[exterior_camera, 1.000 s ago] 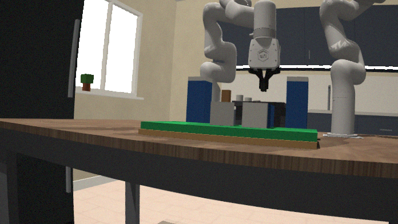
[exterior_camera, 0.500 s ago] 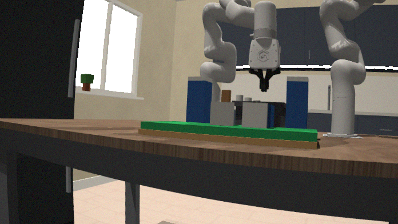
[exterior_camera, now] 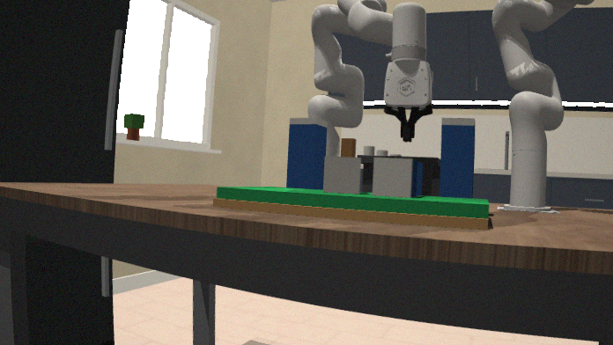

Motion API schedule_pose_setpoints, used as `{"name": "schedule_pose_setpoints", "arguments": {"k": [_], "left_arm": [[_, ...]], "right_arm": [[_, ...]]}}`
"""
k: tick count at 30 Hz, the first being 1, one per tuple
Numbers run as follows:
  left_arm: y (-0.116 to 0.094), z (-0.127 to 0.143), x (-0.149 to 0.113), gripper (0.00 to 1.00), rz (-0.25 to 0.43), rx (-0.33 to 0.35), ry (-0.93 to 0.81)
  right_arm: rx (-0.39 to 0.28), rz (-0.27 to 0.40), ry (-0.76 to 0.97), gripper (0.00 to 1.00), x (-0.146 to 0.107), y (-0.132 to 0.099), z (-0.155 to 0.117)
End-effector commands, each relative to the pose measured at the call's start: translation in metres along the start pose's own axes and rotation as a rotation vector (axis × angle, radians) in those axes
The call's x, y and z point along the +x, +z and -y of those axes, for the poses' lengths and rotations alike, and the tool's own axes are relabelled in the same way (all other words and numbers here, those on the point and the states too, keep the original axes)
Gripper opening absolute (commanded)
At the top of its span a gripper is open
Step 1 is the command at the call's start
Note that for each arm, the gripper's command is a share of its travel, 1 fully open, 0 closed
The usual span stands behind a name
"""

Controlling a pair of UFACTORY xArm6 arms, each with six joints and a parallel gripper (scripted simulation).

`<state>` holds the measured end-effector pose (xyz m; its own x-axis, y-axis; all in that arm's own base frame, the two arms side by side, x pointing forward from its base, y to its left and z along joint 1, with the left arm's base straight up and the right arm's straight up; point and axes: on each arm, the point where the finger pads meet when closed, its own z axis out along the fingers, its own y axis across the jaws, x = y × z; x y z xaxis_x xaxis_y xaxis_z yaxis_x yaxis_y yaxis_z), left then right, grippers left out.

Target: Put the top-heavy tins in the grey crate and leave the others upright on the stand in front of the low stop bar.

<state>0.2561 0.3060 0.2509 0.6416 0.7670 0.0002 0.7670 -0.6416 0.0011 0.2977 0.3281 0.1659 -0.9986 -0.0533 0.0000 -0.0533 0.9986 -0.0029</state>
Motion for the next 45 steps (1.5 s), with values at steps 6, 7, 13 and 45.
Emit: {"name": "schedule_pose_setpoints", "arguments": {"k": [6,7,13,45], "left_arm": [[-0.002,0.000,0.001,1.00,-0.004,0.000,0.000],[-0.002,0.000,0.001,1.00,-0.004,0.000,0.000],[-0.002,0.000,0.001,1.00,-0.004,0.000,0.000],[-0.002,0.000,0.001,1.00,-0.004,0.000,0.000]], "right_arm": [[-0.004,0.004,0.000,0.00,0.001,-0.002,-0.001],[-0.004,0.004,0.000,0.00,0.001,-0.002,-0.001],[-0.004,0.004,0.001,0.00,0.007,-0.002,-0.001],[-0.004,0.004,0.000,0.00,0.017,-0.002,-0.001]]}}
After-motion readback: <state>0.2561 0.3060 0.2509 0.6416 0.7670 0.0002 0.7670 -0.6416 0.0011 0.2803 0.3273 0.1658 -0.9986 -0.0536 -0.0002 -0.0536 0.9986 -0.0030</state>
